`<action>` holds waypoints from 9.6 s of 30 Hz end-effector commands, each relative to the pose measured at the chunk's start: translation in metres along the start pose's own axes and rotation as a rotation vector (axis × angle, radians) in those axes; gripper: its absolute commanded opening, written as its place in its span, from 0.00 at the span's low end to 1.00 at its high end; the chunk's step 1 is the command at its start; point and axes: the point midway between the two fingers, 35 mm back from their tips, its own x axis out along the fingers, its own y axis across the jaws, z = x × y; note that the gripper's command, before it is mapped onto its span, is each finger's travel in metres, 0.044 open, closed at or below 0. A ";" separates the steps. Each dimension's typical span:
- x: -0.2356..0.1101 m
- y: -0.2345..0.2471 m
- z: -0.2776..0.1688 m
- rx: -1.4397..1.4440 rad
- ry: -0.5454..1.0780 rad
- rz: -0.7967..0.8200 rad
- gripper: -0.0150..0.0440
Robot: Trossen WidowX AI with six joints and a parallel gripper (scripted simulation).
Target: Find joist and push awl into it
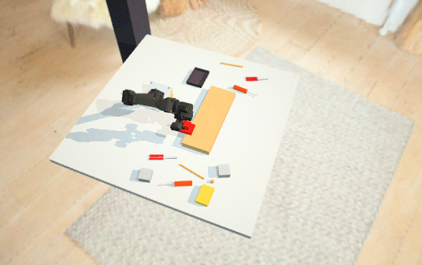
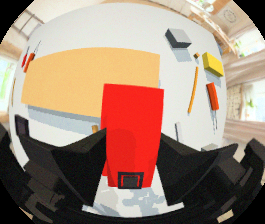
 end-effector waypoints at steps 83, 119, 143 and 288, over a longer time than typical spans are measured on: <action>0.094 0.018 0.063 0.054 -0.016 -0.019 0.25; 0.096 0.133 0.069 0.055 -0.015 -0.013 0.25; 0.097 0.210 0.073 0.056 -0.016 -0.009 0.25; 0.097 0.166 0.071 0.055 -0.015 -0.011 0.25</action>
